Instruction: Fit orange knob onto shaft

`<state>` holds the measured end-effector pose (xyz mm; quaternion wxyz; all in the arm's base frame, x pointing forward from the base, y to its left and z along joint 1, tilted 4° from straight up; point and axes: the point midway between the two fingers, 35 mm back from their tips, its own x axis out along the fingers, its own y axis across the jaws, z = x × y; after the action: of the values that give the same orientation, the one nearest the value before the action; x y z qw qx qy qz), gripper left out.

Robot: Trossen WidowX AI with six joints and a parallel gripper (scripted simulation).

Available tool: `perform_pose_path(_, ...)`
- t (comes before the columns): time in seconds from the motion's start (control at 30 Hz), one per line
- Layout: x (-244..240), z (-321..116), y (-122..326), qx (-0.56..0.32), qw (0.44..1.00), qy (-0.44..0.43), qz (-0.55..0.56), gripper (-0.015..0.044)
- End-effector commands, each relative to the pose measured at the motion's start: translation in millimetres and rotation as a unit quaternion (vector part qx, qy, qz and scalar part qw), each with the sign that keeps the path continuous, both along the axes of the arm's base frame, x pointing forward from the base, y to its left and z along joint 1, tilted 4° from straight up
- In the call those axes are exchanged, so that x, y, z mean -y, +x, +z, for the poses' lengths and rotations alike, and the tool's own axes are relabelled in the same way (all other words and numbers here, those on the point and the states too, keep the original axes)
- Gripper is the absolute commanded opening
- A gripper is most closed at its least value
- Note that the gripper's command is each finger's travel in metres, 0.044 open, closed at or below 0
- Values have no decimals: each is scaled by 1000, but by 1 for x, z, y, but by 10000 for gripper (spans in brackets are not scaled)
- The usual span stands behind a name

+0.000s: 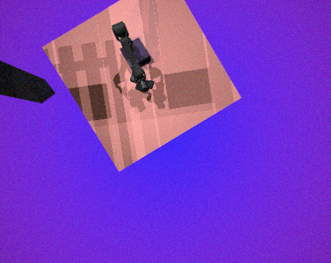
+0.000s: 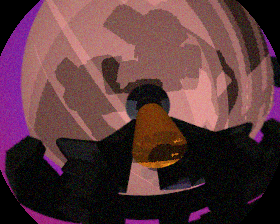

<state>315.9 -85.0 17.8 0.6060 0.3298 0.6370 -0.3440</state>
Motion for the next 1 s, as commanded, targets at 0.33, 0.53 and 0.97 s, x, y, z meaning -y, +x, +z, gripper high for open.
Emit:
perform_pose_path(0.33,1,4,3,3,1000,0,20,0)
perform_pose_path(0.53,0,1,2,3,1000,0,20,0)
perform_pose_path(0.97,0,-1,0,3,1000,0,20,0)
